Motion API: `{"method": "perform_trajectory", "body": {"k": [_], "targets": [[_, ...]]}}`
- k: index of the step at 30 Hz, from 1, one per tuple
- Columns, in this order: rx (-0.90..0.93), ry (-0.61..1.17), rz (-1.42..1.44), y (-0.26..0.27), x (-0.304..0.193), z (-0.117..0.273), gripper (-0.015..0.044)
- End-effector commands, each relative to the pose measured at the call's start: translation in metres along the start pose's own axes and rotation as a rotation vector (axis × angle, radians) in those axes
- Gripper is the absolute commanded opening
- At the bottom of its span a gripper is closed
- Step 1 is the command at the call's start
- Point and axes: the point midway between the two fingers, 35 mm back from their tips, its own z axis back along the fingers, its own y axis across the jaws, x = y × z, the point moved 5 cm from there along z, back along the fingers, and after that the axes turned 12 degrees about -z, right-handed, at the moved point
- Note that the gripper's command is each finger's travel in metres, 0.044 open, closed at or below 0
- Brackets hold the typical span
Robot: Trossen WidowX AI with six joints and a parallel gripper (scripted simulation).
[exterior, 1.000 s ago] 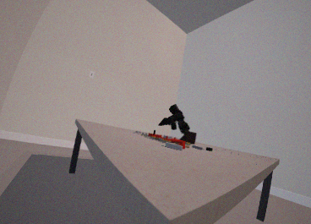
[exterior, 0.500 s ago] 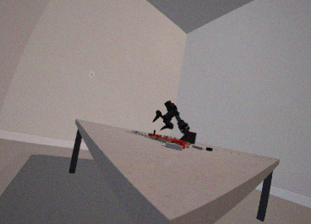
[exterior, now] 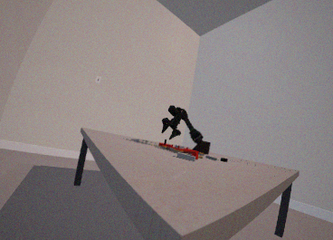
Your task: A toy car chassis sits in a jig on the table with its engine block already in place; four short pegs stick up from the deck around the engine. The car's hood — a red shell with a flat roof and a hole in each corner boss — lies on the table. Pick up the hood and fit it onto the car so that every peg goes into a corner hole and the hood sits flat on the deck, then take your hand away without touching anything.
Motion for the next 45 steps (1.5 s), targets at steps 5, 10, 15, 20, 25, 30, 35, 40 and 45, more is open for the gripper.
{"method": "perform_trajectory", "body": {"k": [5, 10, 15, 20, 25, 30, 35, 40, 45], "targets": [[-0.353, 0.241, 0.928, 0.0, 0.044, 0.003, 0.044], [-0.353, 0.241, 0.928, -0.001, 0.044, 0.004, 0.044], [-0.353, 0.241, 0.928, -0.001, 0.044, 0.004, 0.044], [-0.353, 0.241, 0.928, -0.001, 0.044, 0.004, 0.044], [-0.353, 0.241, 0.928, -0.002, 0.044, 0.003, 0.044], [-0.353, 0.241, 0.928, -0.003, 0.044, -0.002, 0.044], [-0.352, 0.242, 0.928, -0.005, 0.044, -0.007, 0.044], [-0.352, 0.242, 0.928, -0.007, 0.043, -0.011, 0.044], [-0.352, 0.242, 0.928, -0.009, 0.043, -0.016, 0.044]]}}
